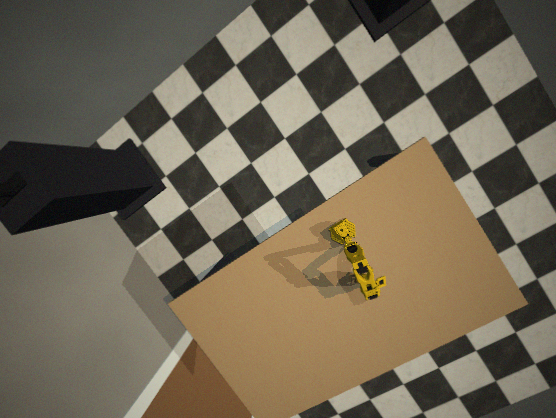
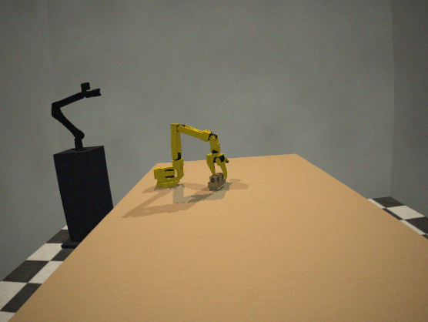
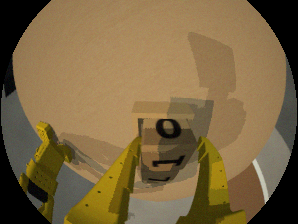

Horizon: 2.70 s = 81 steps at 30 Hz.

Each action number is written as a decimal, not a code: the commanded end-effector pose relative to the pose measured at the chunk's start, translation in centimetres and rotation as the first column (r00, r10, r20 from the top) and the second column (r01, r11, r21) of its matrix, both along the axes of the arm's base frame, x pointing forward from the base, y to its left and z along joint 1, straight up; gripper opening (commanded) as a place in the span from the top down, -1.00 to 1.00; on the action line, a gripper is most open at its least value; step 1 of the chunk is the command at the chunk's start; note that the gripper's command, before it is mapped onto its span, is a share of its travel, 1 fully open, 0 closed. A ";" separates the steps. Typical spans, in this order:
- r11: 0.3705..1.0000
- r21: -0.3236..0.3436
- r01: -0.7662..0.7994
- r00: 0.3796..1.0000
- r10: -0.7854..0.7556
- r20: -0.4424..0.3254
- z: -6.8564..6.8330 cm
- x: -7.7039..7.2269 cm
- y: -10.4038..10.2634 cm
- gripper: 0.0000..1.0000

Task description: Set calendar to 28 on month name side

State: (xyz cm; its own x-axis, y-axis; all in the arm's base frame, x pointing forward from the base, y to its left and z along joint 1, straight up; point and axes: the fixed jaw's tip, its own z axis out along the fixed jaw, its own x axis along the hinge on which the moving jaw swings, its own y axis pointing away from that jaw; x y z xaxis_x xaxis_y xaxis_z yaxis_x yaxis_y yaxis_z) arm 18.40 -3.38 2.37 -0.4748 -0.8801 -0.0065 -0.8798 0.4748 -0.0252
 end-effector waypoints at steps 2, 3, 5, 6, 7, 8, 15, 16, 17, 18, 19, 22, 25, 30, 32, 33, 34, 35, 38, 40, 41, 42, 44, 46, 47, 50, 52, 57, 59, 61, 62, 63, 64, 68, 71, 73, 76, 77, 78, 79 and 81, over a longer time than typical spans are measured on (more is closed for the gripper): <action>1.000 -0.002 0.014 1.000 -0.014 0.022 0.1 0.3 -0.1 0.36; 1.000 -0.002 0.014 1.000 -0.014 0.022 0.1 0.3 -0.1 0.35; 1.000 -0.002 0.014 1.000 -0.014 0.022 0.1 0.3 -0.1 0.32; 1.000 -0.002 0.014 1.000 -0.014 0.022 0.1 0.3 -0.1 0.31; 1.000 -0.002 0.014 1.000 -0.014 0.022 0.1 0.3 -0.1 0.30; 1.000 -0.002 0.014 1.000 -0.014 0.022 0.1 0.3 -0.1 0.29; 1.000 -0.002 0.014 1.000 -0.014 0.022 0.1 0.3 -0.1 0.29; 1.000 -0.002 0.014 1.000 -0.014 0.022 0.2 0.3 -0.1 0.29; 1.000 -0.002 0.014 1.000 -0.014 0.022 0.2 0.3 -0.1 0.29; 1.000 -0.002 0.014 1.000 -0.014 0.022 0.3 0.3 -0.1 0.29; 1.000 -0.002 0.014 1.000 -0.014 0.022 0.4 0.3 -0.1 0.29; 1.000 -0.002 0.014 1.000 -0.014 0.022 0.9 0.4 -0.2 0.29; 1.000 -0.002 0.014 1.000 -0.014 0.022 1.7 0.4 -0.2 0.29; 1.000 -0.002 0.014 1.000 -0.014 0.022 3.1 0.4 -0.2 0.29; 1.000 -0.002 0.014 1.000 -0.014 0.022 3.5 0.4 -0.2 0.29; 1.000 -0.002 0.014 1.000 -0.014 0.022 3.9 0.4 -0.1 0.29; 1.000 -0.002 0.014 1.000 -0.014 0.022 4.2 0.3 -0.1 0.29; 1.000 -0.002 0.014 1.000 -0.014 0.022 4.6 0.3 -0.1 0.29; 1.000 -0.002 0.014 1.000 -0.014 0.022 5.4 0.1 -0.1 0.29; 1.000 -0.002 0.014 1.000 -0.014 0.022 5.8 0.0 -0.1 0.29; 1.000 -0.002 0.014 1.000 -0.014 0.022 6.0 0.0 -0.1 0.29; 1.000 -0.002 0.014 1.000 -0.014 0.022 6.1 0.0 -0.1 0.29; 1.000 -0.002 0.014 1.000 -0.014 0.022 6.2 -0.1 -0.1 0.29; 1.000 -0.002 0.014 1.000 -0.014 0.022 6.2 -0.1 -0.1 0.29; 1.000 -0.002 0.014 1.000 -0.014 0.022 6.2 -0.1 -0.1 0.29; 1.000 -0.002 0.014 1.000 -0.014 0.022 6.2 -0.1 -0.1 0.29; 1.000 -0.002 0.014 1.000 -0.014 0.022 6.2 -0.1 -0.1 0.29; 1.000 -0.002 0.014 1.000 -0.014 0.022 6.2 -0.1 -0.1 0.29; 1.000 -0.002 0.014 1.000 -0.014 0.022 6.2 -0.1 -0.1 0.29; 1.000 -0.002 0.014 1.000 -0.014 0.022 6.2 -0.1 -0.1 0.29; 1.000 -0.002 0.014 1.000 -0.014 0.022 6.2 -0.1 -0.1 0.29; 1.000 -0.002 0.014 1.000 -0.014 0.022 6.2 -0.1 -0.1 0.29; 1.000 -0.002 0.014 1.000 -0.014 0.022 6.2 -0.1 -0.1 0.29; 1.000 -0.002 0.015 1.000 -0.015 0.022 6.2 -0.1 -0.1 0.29; 1.000 -0.002 0.023 0.999 -0.023 0.025 6.2 -0.1 0.0 0.29; 0.999 -0.002 0.035 0.999 -0.035 0.029 6.3 -0.1 0.0 0.29; 0.998 -0.002 0.063 0.997 -0.063 0.039 6.5 -0.2 0.1 0.29; 0.997 -0.002 0.075 0.996 -0.075 0.043 6.6 -0.3 0.2 0.29; 0.996 -0.001 0.090 0.995 -0.090 0.048 6.7 -0.3 0.2 0.29; 0.994 0.000 0.106 0.993 -0.106 0.054 6.8 -0.4 0.3 0.29; 0.992 0.001 0.123 0.991 -0.123 0.060 6.9 -0.5 0.4 0.29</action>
